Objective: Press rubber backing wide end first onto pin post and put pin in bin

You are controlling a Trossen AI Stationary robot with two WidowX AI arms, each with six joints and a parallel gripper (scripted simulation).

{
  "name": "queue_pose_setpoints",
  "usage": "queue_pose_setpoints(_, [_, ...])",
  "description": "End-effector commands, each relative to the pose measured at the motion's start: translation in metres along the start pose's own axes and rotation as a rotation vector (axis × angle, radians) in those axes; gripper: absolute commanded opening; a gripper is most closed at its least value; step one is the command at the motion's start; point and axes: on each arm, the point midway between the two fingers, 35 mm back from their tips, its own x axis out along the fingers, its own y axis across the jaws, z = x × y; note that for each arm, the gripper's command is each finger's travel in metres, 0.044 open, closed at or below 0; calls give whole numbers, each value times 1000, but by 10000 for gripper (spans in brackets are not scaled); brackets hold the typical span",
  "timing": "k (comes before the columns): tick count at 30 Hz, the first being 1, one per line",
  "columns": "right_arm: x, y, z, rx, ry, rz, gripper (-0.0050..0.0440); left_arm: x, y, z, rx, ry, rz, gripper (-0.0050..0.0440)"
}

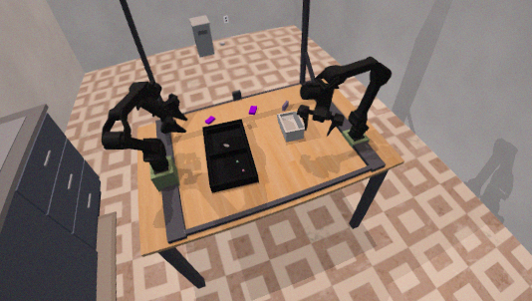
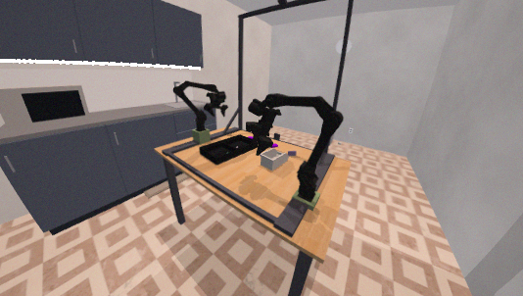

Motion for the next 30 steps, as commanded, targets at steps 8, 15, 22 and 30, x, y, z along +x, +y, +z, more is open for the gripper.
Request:
queue_pose_setpoints(8, [-2, 1, 2, 7, -3, 7, 440, -6, -1, 3, -5, -16, -17, 440])
queue_pose_setpoints(15, [-2, 1, 2, 7, -3, 7, 440, -6, -1, 3, -5, -16, -17, 440])
queue_pose_setpoints(22, [2, 0, 0, 0, 7, 7, 440, -1, -3, 2, 8, -7, -52, 440])
queue_pose_setpoints(30, [16, 4, 3, -27, 36, 42, 440, 24, -34, 11, 157, -6, -378, 440])
